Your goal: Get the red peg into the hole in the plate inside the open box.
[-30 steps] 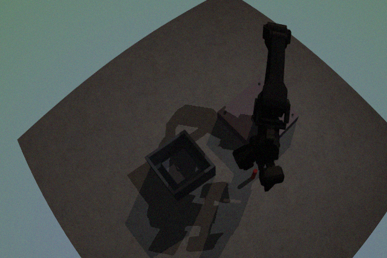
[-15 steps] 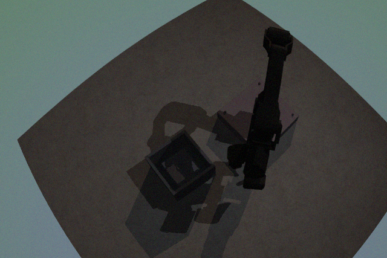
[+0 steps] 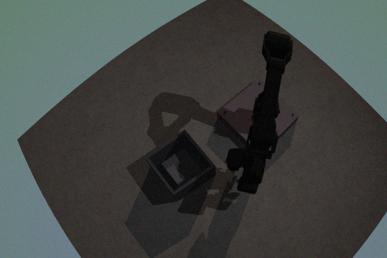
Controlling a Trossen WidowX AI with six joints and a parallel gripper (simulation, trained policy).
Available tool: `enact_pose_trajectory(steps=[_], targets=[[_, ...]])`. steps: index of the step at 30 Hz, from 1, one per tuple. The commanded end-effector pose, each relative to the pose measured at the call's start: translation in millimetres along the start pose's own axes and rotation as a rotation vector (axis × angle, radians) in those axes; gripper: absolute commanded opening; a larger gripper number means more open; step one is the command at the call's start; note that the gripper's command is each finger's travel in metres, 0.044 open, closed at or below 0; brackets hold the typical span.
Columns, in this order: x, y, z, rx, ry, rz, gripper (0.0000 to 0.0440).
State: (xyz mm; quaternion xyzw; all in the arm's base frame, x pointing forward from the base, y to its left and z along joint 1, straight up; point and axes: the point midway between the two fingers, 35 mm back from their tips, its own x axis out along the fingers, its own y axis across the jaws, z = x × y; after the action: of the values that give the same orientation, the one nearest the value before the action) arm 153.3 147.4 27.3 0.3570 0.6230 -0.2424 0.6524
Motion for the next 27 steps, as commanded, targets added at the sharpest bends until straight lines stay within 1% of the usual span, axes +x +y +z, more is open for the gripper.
enact_pose_trajectory(steps=[1,3,7,17,27], targets=[[14.5,-6.3,0.6,0.045,-0.003,-0.008,0.0405],[18.0,-9.1,0.1,0.065,0.003,-0.017,0.0362],[20.7,-13.4,-1.0,0.092,0.023,-0.038,0.0258],[17.1,-9.0,-0.9,0.108,0.083,-0.057,0.0],[-8.5,7.2,13.8,0.034,0.007,0.003,0.0]])
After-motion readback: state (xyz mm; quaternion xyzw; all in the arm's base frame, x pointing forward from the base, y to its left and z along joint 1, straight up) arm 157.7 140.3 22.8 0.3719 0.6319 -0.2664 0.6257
